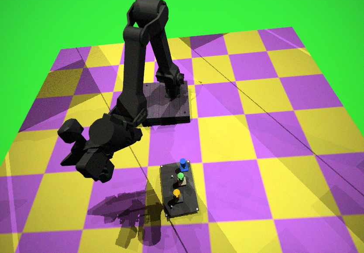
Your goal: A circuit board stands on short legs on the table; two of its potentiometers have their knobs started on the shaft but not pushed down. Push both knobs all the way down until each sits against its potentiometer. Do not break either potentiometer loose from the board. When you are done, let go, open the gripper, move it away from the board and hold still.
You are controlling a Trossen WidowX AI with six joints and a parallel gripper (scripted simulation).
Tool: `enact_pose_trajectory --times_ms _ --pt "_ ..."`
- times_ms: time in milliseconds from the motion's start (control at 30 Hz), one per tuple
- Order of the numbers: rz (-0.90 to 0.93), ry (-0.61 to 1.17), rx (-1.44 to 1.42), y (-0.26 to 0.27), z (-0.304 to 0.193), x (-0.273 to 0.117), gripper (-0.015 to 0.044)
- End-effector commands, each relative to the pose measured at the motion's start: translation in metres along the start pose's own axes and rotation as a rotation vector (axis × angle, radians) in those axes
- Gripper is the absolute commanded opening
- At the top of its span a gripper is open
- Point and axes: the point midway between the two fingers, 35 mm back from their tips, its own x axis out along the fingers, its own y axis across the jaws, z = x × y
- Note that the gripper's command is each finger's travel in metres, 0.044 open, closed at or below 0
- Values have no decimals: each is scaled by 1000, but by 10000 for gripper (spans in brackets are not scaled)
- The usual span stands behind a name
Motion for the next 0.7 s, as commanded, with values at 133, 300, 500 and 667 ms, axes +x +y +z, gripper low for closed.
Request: enact_pose_trajectory --times_ms 133,300,500,667 --pt "115 -56 -272 21 21 -6 0" --pt "178 -93 -429 34 31 -12 0" --pt "251 -145 -615 48 41 -20 0" --pt "310 -198 -768 60 50 -29 0"
